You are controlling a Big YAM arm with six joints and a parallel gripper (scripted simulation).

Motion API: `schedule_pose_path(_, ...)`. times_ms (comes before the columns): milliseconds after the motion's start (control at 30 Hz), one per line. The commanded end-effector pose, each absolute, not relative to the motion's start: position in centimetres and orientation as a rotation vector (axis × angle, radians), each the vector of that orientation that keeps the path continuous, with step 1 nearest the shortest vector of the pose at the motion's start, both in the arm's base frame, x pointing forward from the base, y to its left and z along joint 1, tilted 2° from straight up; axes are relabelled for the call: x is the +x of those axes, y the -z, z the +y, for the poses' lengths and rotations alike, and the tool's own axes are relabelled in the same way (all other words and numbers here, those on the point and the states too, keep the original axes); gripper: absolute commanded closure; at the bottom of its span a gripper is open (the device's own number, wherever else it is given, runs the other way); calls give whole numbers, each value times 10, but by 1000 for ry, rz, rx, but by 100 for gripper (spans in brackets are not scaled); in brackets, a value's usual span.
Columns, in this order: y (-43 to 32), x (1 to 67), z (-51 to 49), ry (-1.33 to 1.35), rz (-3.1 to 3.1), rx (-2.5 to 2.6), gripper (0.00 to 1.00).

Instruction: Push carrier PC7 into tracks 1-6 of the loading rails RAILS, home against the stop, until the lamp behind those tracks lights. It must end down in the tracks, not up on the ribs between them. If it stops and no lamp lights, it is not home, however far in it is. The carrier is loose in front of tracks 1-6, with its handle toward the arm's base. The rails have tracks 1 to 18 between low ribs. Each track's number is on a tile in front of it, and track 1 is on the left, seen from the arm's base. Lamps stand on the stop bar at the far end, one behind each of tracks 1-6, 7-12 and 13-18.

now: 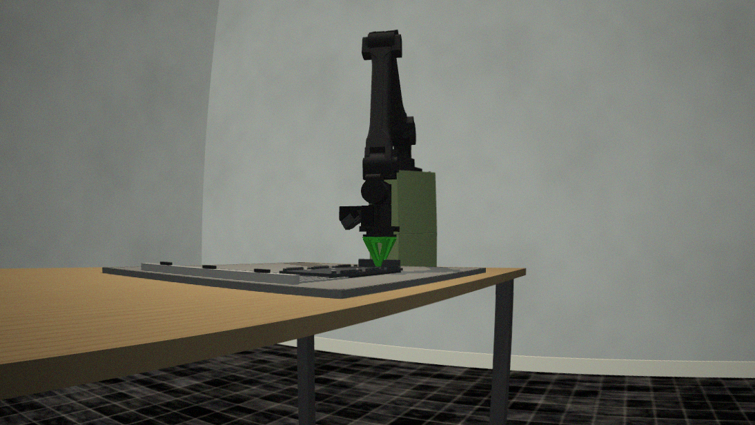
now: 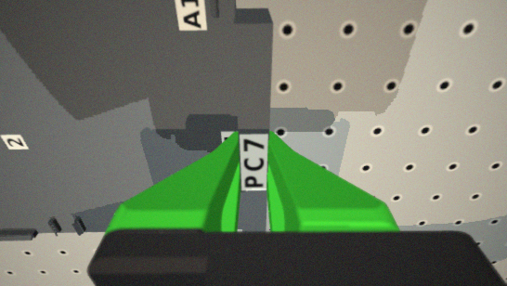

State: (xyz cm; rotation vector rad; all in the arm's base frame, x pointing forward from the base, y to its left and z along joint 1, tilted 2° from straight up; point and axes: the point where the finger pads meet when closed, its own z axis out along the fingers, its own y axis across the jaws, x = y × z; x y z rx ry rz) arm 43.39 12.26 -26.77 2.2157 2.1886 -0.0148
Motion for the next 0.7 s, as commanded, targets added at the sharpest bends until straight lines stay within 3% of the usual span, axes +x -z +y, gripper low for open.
schedule_pose_path(0,267,460,119,-23,2172,2208,100)
schedule_pose_path(667,266,478,119,-24,2172,2208,100)
